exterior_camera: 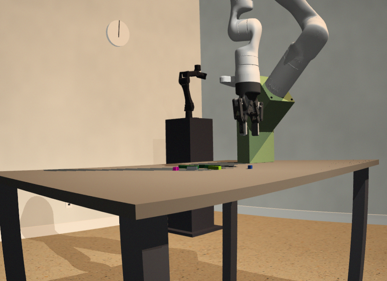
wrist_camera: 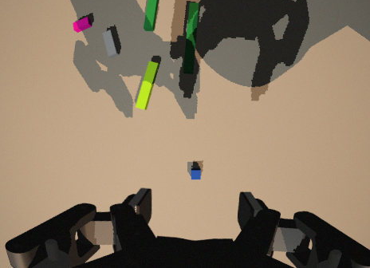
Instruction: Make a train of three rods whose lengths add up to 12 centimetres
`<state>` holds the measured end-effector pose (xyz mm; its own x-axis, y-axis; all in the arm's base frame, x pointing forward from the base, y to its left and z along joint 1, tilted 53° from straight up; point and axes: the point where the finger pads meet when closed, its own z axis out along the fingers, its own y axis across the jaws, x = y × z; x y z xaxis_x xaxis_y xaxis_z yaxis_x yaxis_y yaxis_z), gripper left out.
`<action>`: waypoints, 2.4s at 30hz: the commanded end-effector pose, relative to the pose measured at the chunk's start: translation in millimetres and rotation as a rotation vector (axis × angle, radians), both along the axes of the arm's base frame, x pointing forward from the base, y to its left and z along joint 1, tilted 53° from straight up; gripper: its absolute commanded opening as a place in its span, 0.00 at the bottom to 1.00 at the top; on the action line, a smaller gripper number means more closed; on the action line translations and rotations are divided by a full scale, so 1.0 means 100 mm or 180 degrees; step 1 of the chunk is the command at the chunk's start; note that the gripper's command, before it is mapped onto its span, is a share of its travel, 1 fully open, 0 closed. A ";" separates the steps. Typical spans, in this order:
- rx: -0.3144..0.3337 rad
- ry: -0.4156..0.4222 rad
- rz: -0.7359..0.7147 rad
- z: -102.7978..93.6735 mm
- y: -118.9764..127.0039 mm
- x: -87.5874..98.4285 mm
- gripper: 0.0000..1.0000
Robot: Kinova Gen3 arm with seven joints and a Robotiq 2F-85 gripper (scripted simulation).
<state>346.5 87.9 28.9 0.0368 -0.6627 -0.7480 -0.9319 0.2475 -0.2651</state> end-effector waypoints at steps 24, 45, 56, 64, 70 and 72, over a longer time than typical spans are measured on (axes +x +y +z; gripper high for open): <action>-0.0242 -0.0468 0.0496 -0.49 -0.32 0.57 1.00; -0.0412 -0.0804 0.0689 -0.90 -1.00 1.05 1.00; -0.0413 -0.0805 0.0689 -0.90 -1.01 1.05 0.24; -0.0413 -0.0805 0.0689 -0.90 -1.01 1.05 0.24; -0.0413 -0.0805 0.0689 -0.90 -1.01 1.05 0.24; -0.0413 -0.0805 0.0689 -0.90 -1.01 1.05 0.24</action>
